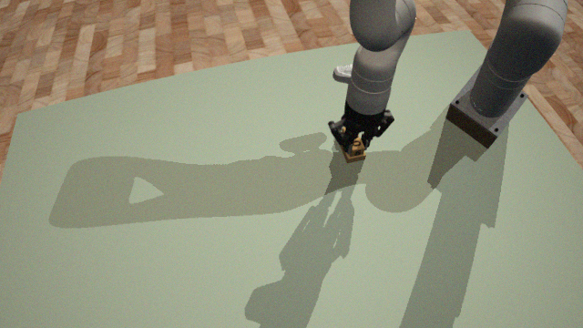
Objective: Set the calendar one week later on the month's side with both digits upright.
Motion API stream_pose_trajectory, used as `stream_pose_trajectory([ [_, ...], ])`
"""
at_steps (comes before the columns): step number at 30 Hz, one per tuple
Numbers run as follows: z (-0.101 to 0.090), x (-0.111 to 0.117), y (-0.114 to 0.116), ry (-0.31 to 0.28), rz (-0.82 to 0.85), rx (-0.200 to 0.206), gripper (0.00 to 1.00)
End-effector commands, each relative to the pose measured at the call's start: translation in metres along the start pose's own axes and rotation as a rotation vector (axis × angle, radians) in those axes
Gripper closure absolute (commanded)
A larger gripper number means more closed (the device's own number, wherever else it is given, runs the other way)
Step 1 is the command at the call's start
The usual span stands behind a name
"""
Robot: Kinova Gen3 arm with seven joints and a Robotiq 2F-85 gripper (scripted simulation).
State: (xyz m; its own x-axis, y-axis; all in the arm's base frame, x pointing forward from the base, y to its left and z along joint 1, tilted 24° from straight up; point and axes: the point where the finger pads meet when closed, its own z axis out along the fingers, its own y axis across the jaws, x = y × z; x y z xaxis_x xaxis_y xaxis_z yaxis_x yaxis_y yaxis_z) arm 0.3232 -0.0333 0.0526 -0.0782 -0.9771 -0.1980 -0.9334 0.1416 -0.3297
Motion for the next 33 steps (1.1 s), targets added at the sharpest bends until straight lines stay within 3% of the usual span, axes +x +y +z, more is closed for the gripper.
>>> stream_pose_trajectory([
  [1, -0.005, -0.001, 0.0, 0.002, 0.003, 0.004, 0.74],
  [12, -0.019, -0.003, 0.001, -0.014, 0.013, 0.003, 0.74],
  [33, -0.077, -0.001, 0.002, -0.014, 0.01, 0.03, 0.74],
])
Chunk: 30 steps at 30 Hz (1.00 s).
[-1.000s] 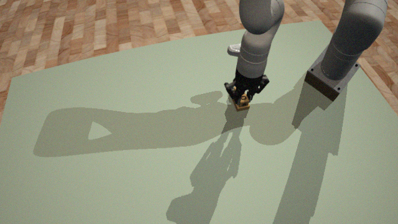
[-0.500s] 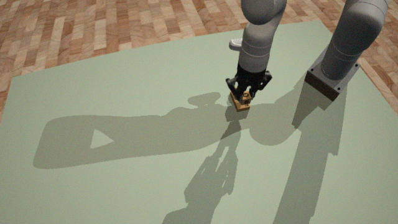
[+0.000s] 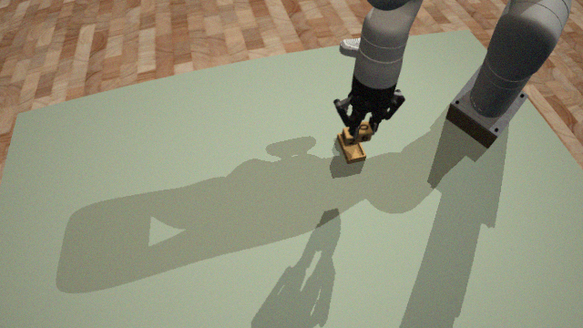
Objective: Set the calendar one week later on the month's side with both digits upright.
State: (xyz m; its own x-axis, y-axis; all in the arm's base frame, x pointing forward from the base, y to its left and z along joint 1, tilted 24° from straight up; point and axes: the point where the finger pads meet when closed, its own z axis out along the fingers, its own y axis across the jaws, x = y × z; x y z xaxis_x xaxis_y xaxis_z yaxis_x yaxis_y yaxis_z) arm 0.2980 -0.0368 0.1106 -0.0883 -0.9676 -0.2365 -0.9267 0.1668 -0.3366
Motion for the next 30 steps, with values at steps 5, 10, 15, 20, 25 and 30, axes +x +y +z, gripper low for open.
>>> stream_pose_trajectory([
  [5, -0.026, 0.003, -0.004, 0.028, -0.021, 0.019, 0.74],
  [10, -0.03, 0.003, -0.004, 0.028, -0.021, 0.02, 0.74],
  [15, -0.035, 0.003, -0.004, 0.028, -0.021, 0.02, 0.74],
  [20, -0.037, 0.002, -0.003, 0.028, -0.021, 0.018, 0.74],
  [25, -0.037, 0.002, -0.003, 0.028, -0.021, 0.018, 0.74],
  [30, -0.037, 0.002, -0.003, 0.028, -0.021, 0.018, 0.74],
])
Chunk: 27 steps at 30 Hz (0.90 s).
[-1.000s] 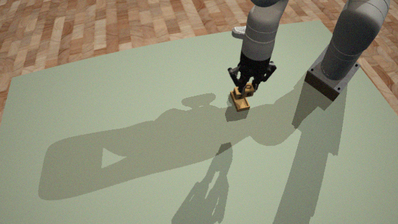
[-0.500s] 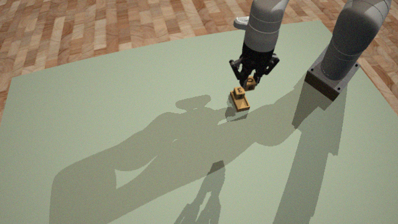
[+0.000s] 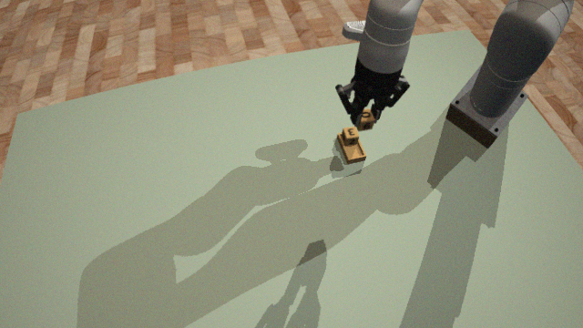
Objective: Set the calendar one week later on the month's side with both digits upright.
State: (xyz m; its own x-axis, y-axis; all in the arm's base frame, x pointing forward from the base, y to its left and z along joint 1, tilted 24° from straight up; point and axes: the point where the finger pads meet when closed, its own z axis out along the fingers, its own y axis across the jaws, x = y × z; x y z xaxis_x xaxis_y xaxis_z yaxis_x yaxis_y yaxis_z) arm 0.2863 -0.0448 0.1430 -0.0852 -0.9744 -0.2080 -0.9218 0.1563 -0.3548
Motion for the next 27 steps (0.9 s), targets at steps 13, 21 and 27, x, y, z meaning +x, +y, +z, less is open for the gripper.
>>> stream_pose_trajectory([
  [13, -0.0011, 0.0013, -0.0007, 0.002, -0.032, -0.001, 0.74],
  [21, 0.0001, 0.0012, 0.0023, -0.002, -0.135, -0.011, 0.74],
  [27, 0.0016, 0.001, 0.0062, -0.007, -0.281, -0.025, 0.74],
])
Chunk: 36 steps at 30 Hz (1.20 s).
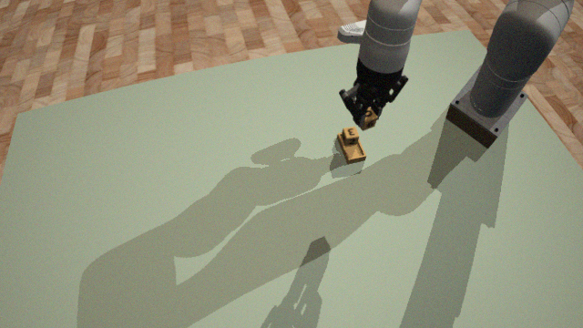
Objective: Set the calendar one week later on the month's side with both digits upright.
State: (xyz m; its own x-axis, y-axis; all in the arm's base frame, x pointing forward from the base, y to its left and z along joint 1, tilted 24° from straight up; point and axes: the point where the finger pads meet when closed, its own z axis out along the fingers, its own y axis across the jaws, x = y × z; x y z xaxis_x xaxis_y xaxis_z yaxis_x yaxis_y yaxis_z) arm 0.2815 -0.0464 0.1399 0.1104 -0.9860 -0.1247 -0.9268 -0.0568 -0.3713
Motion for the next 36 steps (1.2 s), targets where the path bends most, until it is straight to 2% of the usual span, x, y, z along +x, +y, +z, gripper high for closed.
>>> stream_pose_trajectory([
  [1, 0.001, -0.002, 0.001, -0.013, -0.068, -0.002, 0.74],
  [6, 0.001, -0.001, 0.004, -0.014, -0.2, -0.011, 0.74],
  [17, 0.004, 0.0, 0.009, -0.021, -0.701, -0.027, 0.74],
  [19, 0.004, 0.0, 0.009, -0.021, -0.701, -0.027, 0.74],
  [25, 0.005, 0.0, 0.012, -0.031, -1.027, -0.032, 0.74],
  [27, 0.005, 0.0, 0.012, -0.034, -1.072, -0.029, 0.74],
  [31, 0.006, 0.001, 0.012, -0.038, -1.31, -0.03, 0.74],
  [32, 0.006, 0.001, 0.012, -0.038, -1.313, -0.03, 0.74],
  [34, 0.006, 0.001, 0.012, -0.04, -1.429, -0.028, 0.74],
  [36, 0.006, 0.001, 0.012, -0.04, -1.429, -0.028, 0.74],
])
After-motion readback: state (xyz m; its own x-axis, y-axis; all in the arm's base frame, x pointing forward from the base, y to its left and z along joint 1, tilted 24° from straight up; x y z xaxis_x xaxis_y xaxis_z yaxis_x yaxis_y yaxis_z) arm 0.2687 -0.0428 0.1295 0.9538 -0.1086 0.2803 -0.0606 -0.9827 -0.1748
